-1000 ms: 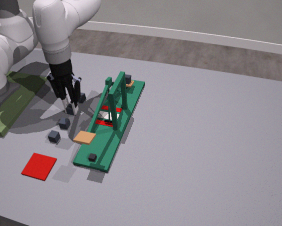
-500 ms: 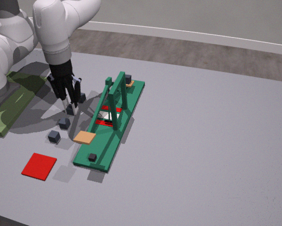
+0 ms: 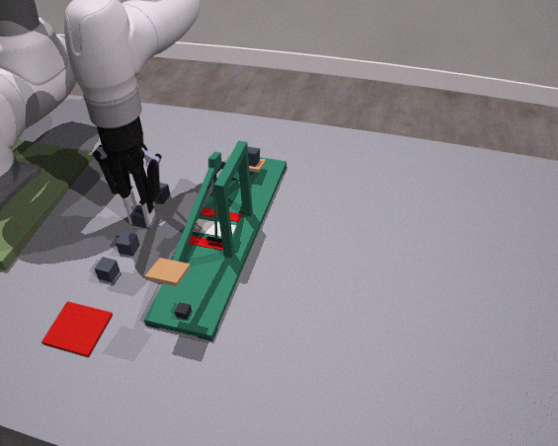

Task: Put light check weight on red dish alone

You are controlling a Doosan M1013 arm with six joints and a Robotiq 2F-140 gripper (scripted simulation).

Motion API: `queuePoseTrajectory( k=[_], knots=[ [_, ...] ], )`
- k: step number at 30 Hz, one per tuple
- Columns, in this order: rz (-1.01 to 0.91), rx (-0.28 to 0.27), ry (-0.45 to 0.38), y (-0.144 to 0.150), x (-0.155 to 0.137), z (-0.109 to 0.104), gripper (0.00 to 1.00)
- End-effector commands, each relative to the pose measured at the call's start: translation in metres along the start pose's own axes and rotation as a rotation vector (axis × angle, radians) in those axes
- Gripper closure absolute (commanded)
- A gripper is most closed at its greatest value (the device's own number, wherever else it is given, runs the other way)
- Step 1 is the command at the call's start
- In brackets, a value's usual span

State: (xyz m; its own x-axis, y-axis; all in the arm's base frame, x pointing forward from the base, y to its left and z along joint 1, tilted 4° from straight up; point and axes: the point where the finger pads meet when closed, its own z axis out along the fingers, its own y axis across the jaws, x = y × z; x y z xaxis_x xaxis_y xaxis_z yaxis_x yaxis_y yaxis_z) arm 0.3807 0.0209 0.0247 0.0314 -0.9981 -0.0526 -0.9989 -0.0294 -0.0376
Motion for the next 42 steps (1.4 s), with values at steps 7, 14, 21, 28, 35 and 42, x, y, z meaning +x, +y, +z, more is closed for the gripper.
queuePoseTrajectory(
  k=[7, 14, 21, 28, 35, 42],
  knots=[
    [0.000, 0.000, 0.000, 0.0000, 0.0000, 0.0000, 0.76],
    [0.000, 0.000, 0.000, 0.0000, 0.0000, 0.0000, 0.76],
    [0.000, 0.000, 0.000, 0.0000, 0.0000, 0.0000, 0.71],
    [0.000, 0.000, 0.000, 0.0000, 0.0000, 0.0000, 0.67],
    [0.000, 0.000, 0.000, 0.0000, 0.0000, 0.0000, 0.65],
    [0.000, 0.000, 0.000, 0.0000, 0.0000, -0.0007, 0.65]
  ],
)
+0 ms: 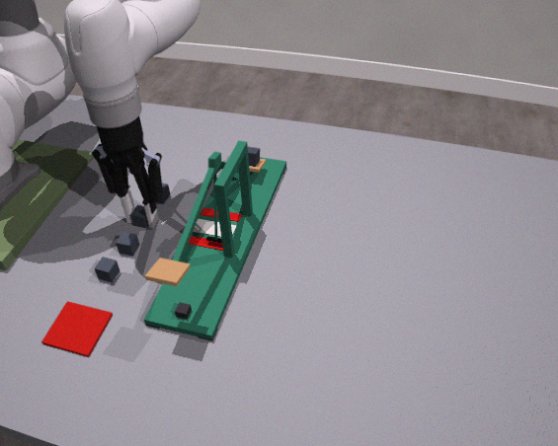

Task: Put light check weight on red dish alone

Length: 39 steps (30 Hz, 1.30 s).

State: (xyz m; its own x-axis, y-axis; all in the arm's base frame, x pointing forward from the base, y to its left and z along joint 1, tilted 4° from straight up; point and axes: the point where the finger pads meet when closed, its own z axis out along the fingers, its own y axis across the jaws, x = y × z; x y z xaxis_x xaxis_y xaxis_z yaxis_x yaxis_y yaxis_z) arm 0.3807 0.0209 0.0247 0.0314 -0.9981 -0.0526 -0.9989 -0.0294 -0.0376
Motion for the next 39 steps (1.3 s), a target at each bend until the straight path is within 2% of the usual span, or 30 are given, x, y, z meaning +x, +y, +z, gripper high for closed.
queuePoseTrajectory(
  k=[1, 8, 17, 19, 25, 31, 32, 39],
  knots=[
    [0.000, 0.000, 0.000, 0.000, 0.000, -0.001, 0.65],
    [0.000, 0.000, 0.000, 0.000, 0.000, -0.013, 0.65],
    [0.000, 0.000, 0.000, 0.000, 0.000, -0.058, 0.65],
    [0.000, 0.000, 0.000, 0.000, 0.000, -0.058, 0.65],
    [0.000, 0.000, 0.000, 0.000, 0.000, -0.084, 0.65],
    [0.000, 0.000, 0.000, 0.000, 0.000, -0.090, 0.65],
    [0.000, 0.000, 0.000, 0.000, 0.000, -0.090, 0.00],
    [0.000, 0.000, 0.000, 0.000, 0.000, -0.090, 0.00]
  ],
)
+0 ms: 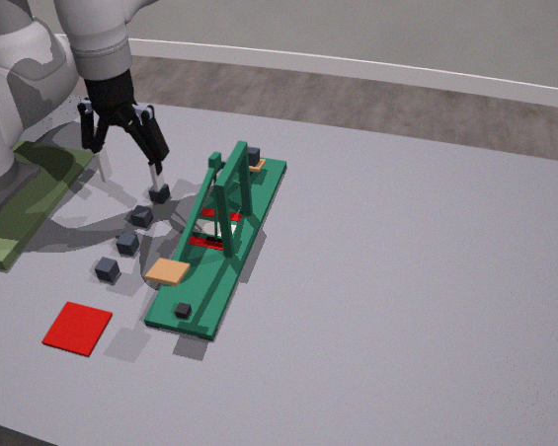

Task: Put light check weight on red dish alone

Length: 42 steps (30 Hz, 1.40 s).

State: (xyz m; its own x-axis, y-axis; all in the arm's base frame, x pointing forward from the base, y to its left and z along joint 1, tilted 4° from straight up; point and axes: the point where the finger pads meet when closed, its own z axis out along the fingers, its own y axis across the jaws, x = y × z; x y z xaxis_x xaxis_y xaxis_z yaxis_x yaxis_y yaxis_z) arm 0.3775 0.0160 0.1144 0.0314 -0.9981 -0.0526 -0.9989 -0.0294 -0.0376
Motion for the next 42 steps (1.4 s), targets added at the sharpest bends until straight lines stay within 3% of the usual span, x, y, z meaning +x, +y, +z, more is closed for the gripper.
queuePoseTrajectory(
  k=[1, 15, 20, 24, 25, 42],
  knots=[
    [0.000, 0.000, 0.000, 0.000, 0.000, 0.000, 0.00],
    [0.000, 0.000, 0.000, 0.000, 0.001, 0.000, 0.00],
    [-0.027, 0.000, 0.000, -0.007, 0.058, 0.002, 0.00],
    [-0.035, 0.000, 0.000, -0.007, 0.074, 0.003, 0.00],
    [-0.035, 0.000, 0.000, -0.007, 0.074, 0.003, 0.65],
    [-0.035, 0.000, 0.000, -0.007, 0.074, 0.003, 0.65]
  ],
)
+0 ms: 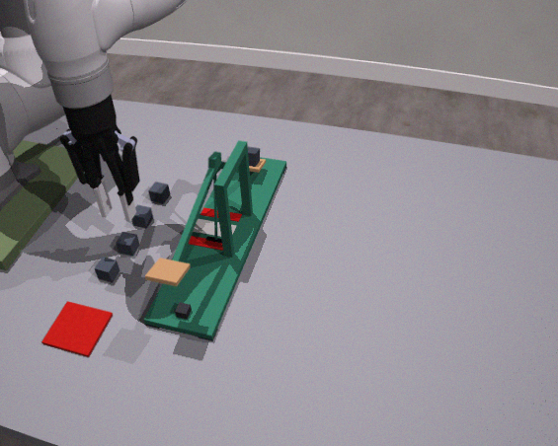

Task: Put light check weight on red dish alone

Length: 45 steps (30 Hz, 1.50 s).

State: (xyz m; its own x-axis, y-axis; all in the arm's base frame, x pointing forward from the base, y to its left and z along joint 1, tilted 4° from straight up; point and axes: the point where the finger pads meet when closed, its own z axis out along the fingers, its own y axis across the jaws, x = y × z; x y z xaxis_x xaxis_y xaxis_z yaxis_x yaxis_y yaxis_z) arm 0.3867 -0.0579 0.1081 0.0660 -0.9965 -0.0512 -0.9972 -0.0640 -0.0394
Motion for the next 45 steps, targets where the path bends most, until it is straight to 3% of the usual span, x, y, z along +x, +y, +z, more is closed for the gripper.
queuePoseTrajectory(
  k=[1, 27, 45],
  knots=[
    [0.000, 0.000, 0.000, 0.000, 0.000, 0.000, 0.65],
    [0.000, 0.000, 0.000, 0.000, 0.000, 0.001, 0.65],
    [0.000, 0.000, 0.000, 0.000, 0.000, 0.019, 0.65]
  ],
)
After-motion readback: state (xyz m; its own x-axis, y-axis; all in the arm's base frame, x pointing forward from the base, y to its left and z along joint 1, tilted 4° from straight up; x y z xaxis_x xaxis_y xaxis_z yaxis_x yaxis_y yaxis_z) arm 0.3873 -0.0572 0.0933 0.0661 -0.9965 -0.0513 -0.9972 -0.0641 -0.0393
